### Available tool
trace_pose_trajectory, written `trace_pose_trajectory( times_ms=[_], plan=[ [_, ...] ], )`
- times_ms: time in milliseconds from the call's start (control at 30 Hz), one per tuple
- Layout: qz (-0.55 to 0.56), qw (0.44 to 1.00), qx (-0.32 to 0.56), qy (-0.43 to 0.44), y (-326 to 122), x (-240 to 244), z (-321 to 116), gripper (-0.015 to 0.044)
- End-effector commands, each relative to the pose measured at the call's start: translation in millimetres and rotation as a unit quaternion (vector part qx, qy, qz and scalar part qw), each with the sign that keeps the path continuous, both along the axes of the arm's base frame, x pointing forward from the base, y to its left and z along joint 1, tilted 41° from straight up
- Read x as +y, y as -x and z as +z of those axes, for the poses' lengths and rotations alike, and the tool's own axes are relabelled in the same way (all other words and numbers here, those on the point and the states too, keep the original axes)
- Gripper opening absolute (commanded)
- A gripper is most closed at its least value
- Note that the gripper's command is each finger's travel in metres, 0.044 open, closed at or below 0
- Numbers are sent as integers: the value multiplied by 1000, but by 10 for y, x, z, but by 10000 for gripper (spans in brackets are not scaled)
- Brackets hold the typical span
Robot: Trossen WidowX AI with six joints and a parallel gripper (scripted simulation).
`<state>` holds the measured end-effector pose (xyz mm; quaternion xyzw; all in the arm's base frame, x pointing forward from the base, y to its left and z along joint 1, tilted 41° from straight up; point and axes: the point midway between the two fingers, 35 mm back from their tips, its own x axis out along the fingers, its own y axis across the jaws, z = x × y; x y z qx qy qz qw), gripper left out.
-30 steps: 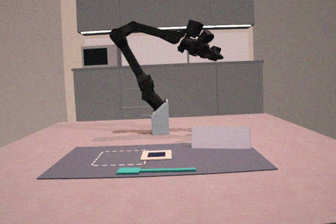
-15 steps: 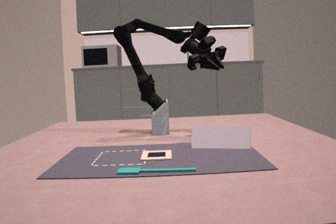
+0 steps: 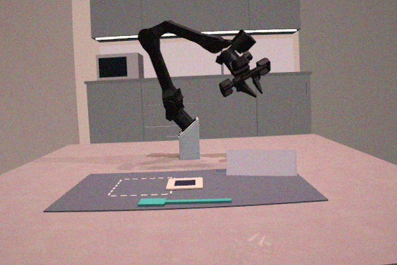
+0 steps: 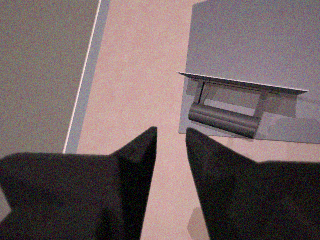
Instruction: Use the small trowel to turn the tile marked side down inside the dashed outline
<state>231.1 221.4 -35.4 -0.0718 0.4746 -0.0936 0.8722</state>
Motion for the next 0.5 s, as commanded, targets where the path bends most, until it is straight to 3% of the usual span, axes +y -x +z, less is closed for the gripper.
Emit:
trace_pose_trajectory(
  times_ms=[0, 467],
  plan=[
    [-53, 998, 0, -16, -42, -65, -39, 100],
    [-278, 959, -13, -54, -161, -469, -234, 100]
  ],
)
